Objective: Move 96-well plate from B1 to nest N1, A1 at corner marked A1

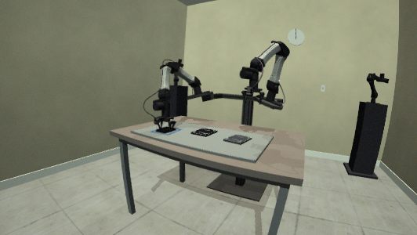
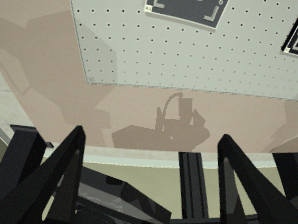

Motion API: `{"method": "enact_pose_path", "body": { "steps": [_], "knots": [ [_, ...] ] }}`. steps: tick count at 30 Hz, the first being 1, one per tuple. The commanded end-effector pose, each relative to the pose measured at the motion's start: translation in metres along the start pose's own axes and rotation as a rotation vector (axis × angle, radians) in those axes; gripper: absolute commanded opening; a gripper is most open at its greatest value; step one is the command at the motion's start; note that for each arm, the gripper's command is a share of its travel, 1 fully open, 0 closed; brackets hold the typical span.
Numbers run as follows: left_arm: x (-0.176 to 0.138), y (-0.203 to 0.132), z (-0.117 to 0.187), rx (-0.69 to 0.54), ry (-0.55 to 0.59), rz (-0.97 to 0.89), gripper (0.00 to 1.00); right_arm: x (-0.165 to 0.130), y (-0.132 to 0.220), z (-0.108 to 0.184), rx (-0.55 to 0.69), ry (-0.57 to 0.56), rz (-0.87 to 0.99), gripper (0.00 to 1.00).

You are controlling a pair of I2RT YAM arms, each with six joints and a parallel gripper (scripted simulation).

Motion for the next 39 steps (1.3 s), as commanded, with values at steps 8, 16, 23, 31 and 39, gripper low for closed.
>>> {"method": "enact_pose_path", "body": {
  "steps": [8,16,23,31,39],
  "knots": [
    [-0.0061,0.0013,0.0024,-0.004,0.009,-0.001,1.00,0.0063,-0.0009,0.0138,0.008,-0.037,0.001,1.00],
    [-0.0061,0.0013,0.0024,-0.004,0.009,-0.001,1.00,0.0006,0.0003,0.0039,0.002,-0.008,0.002,0.00],
    [-0.0061,0.0013,0.0024,-0.004,0.009,-0.001,1.00,0.0006,0.0003,0.0039,0.002,-0.008,0.002,0.00],
    [-0.0061,0.0013,0.0024,-0.004,0.009,-0.001,1.00,0.0006,0.0003,0.0039,0.002,-0.008,0.002,0.00],
    [-0.0061,0.0013,0.0024,-0.004,0.009,-0.001,1.00,0.0006,0.0003,0.0039,0.002,-0.008,0.002,0.00]
  ]
}}
Point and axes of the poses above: on each arm, the point where the finger pads meet when closed, its own z axis back along the fingers, its own y axis across the jaws, x = y × z, the point moved 6 cm from there along z, back along the fingers, and after that the axes turned 5 degrees about -z, right-handed, at the moved point
